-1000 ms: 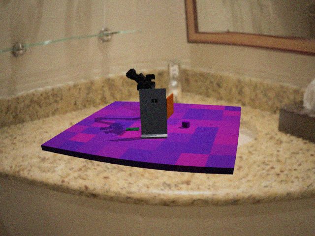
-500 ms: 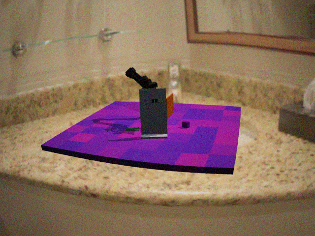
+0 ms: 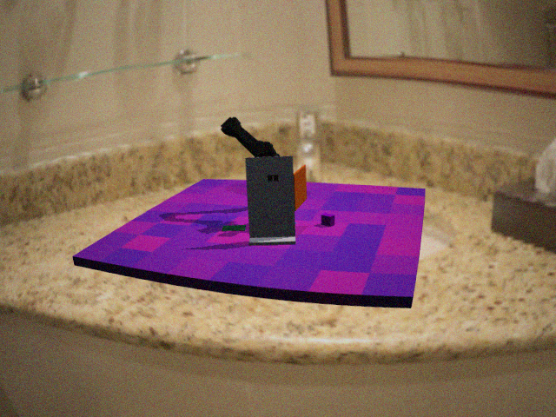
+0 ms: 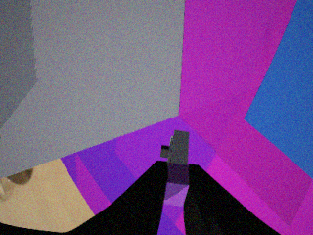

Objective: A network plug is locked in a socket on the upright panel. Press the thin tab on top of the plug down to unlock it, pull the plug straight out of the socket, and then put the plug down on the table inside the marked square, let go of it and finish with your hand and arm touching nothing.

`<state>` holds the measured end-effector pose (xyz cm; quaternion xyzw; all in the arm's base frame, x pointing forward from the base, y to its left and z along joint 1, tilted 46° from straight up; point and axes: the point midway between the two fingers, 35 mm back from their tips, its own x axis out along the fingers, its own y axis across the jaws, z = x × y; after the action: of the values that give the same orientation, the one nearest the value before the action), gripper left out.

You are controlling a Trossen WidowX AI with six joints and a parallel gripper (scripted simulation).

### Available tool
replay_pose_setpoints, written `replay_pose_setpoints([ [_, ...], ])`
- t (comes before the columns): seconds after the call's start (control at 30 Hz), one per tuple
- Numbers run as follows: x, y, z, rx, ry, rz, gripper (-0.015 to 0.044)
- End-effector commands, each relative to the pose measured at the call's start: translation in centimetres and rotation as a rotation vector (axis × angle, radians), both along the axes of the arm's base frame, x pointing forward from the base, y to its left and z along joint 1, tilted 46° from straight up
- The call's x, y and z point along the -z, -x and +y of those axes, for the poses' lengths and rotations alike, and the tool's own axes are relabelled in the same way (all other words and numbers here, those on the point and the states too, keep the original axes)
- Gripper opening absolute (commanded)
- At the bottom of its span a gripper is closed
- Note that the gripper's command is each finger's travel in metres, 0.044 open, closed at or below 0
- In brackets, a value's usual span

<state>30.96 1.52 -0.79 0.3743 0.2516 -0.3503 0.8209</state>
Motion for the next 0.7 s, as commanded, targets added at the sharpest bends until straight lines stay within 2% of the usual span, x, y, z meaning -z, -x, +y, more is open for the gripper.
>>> replay_pose_setpoints([
  [0.0,0.9,0.7,-1.1,0.083,0.047,0.026,0.0],
  [0.27,2.2,2.5,-3.2,0.216,0.156,0.066,0.0],
  [0.67,3.0,2.5,-3.8,0.219,0.157,0.068,0.0],
])
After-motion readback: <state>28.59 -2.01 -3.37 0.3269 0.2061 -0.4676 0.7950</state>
